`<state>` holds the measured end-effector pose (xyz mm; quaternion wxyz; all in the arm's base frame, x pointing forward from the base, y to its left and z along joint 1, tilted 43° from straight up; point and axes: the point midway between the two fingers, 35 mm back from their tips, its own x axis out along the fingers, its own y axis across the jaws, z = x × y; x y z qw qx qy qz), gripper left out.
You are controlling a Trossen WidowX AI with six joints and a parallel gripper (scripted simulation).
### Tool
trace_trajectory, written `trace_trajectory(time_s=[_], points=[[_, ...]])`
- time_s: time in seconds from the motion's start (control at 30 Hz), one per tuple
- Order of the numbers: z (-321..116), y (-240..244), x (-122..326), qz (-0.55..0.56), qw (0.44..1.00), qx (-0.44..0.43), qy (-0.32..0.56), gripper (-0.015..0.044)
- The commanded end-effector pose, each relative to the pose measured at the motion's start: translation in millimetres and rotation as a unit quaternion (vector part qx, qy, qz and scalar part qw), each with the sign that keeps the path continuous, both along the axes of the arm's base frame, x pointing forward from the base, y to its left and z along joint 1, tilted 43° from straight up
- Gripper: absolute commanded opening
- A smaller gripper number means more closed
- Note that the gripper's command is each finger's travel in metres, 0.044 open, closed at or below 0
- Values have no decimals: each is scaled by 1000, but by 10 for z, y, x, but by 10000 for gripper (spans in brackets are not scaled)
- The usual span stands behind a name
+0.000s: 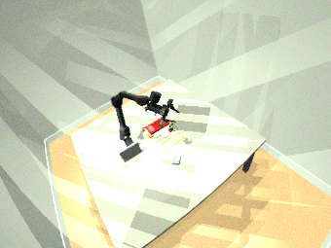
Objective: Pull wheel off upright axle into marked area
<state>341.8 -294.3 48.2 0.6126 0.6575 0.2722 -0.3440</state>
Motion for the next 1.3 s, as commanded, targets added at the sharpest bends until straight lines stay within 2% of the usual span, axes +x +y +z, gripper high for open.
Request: trace_trajectory(time_s=[0.0, 0.23, 0.47, 0.53, 0.6, 1.07, 1.27], points=[[-171, 678, 276, 224, 974, -10, 41, 300], [-241, 1566, 432, 491, 870, -14, 42, 300], [-191, 2423, 406, 706, 708, -2, -8, 300], [-157, 2657, 372, 756, 654, 5, -31, 300], [-136, 2777, 350, 779, 626, 9, -44, 300], [-194, 2734, 245, 780, 624, 9, -44, 300], [-450, 2963, 253, 780, 624, 9, -44, 300]])
